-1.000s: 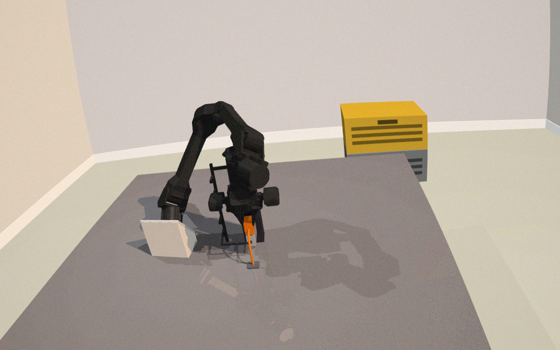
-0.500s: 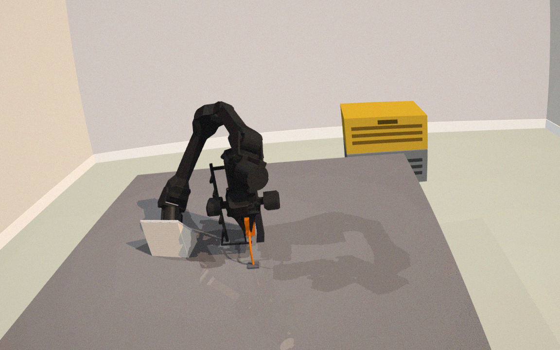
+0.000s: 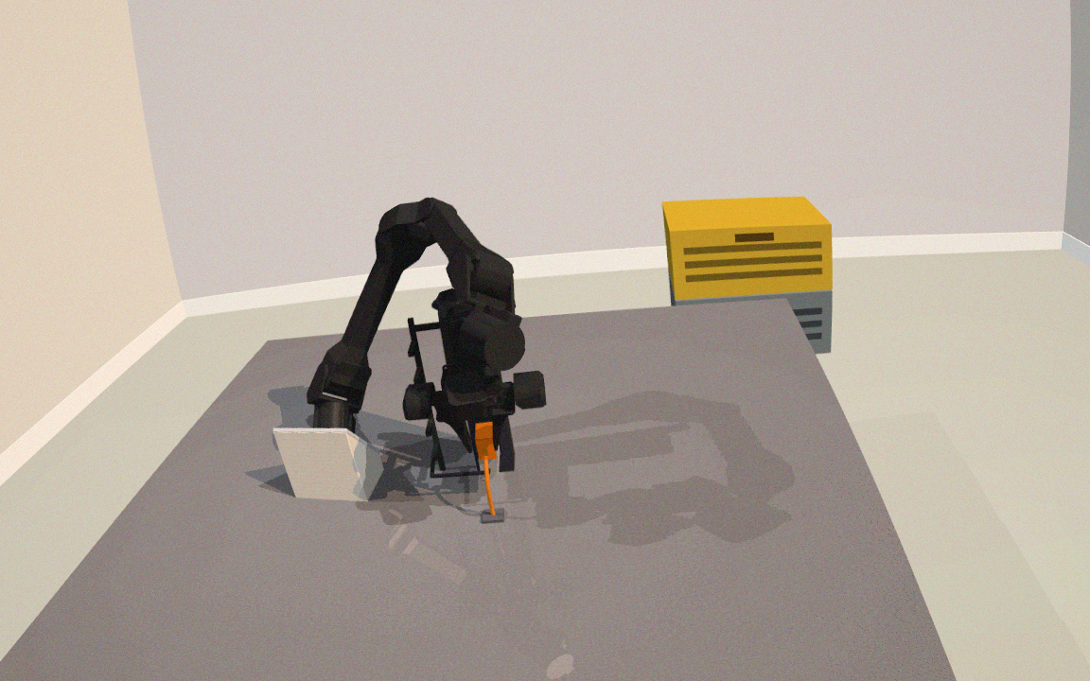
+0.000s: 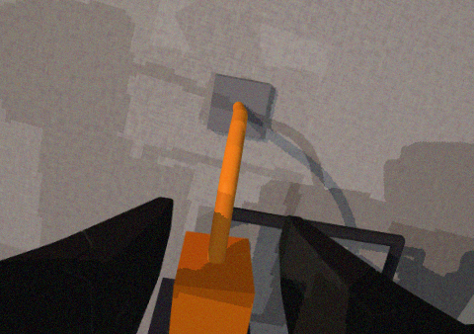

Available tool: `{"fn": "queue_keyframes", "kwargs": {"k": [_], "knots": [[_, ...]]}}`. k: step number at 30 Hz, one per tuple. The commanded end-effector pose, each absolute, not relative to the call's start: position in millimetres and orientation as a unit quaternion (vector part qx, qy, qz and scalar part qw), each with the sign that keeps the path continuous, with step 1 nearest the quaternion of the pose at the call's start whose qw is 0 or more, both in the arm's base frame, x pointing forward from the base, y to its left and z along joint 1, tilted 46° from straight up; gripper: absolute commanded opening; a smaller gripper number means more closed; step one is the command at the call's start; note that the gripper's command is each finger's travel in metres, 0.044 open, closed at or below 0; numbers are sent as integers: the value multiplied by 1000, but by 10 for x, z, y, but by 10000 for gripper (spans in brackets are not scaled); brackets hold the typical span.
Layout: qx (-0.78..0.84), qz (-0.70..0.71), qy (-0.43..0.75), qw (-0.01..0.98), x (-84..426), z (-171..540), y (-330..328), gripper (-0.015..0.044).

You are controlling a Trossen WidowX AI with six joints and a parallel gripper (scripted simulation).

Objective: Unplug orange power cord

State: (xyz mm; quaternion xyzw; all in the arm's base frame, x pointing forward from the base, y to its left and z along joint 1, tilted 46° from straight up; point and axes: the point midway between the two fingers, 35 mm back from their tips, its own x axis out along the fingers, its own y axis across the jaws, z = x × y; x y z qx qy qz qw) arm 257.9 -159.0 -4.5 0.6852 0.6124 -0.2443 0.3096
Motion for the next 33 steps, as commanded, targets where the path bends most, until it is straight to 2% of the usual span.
{"fn": "queue_keyframes", "kwargs": {"k": [1, 33], "knots": [[691, -246, 607, 305, 2570, -3, -1631, 160], [694, -247, 605, 302, 2526, 267, -1379, 160]]}}
